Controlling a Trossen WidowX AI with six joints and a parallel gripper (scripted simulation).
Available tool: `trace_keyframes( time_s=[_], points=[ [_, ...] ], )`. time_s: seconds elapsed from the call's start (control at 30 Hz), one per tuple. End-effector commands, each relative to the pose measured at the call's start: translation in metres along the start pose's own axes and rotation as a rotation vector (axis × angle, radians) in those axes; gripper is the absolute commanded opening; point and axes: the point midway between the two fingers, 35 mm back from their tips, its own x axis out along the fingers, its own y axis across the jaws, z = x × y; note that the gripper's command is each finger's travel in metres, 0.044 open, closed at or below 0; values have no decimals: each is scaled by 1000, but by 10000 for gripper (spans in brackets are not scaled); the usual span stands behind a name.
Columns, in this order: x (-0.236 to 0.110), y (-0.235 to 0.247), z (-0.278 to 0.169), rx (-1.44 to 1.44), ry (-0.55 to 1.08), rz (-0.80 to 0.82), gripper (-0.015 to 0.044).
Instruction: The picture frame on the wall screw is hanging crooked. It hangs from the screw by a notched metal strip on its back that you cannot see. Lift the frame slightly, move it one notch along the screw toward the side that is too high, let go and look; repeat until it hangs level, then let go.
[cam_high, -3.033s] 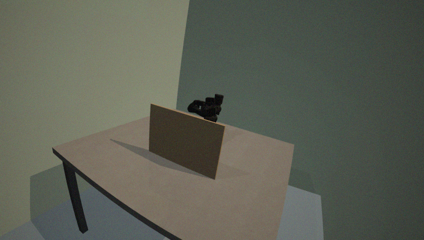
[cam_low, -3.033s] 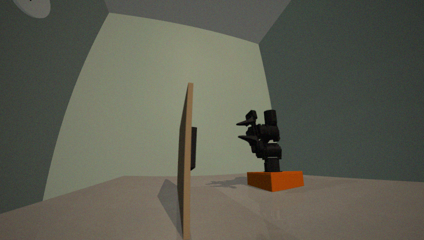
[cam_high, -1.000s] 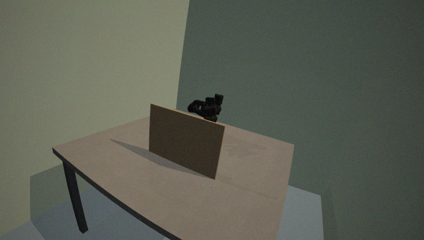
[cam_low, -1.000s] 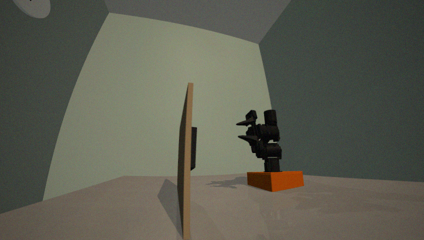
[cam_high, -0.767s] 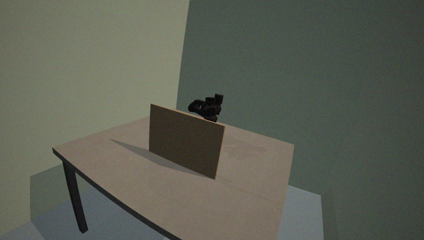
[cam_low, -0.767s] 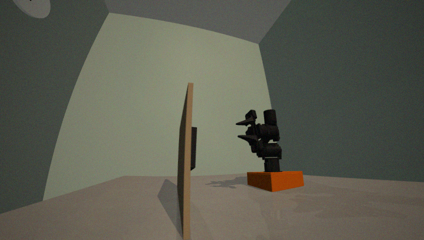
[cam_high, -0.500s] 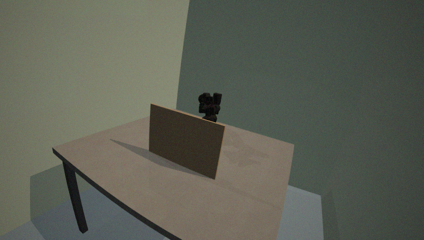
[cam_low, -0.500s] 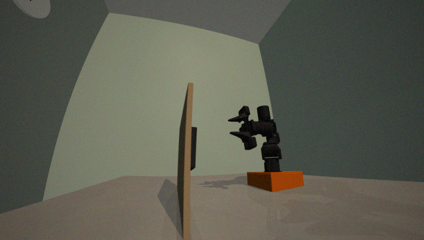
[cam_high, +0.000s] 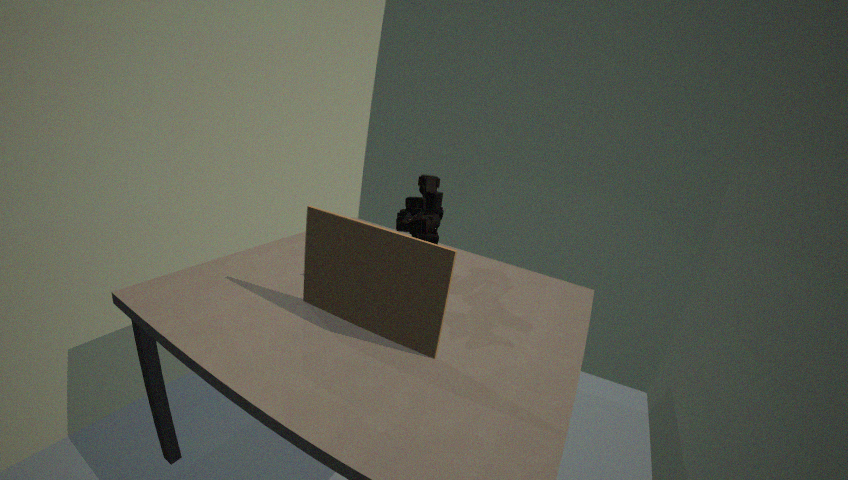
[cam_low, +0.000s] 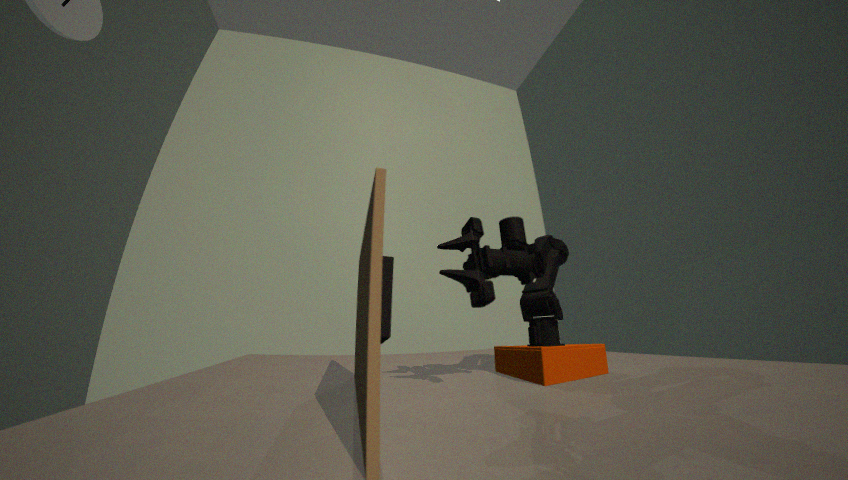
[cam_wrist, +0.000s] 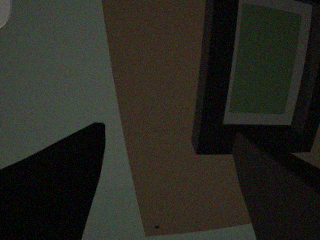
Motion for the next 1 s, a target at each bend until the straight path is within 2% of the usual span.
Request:
trace_keyframes(
  time_s=[0.0, 0.27, 0.7, 0.97],
  points=[
    [1, -34, 7, -5, -12, -41, 260],
    [9, -37, 7, -4, -12, -41, 260],
    [80, -41, 9, -17, 9, 1, 260],
    [81, -41, 9, -18, 10, 2, 260]
  ],
)
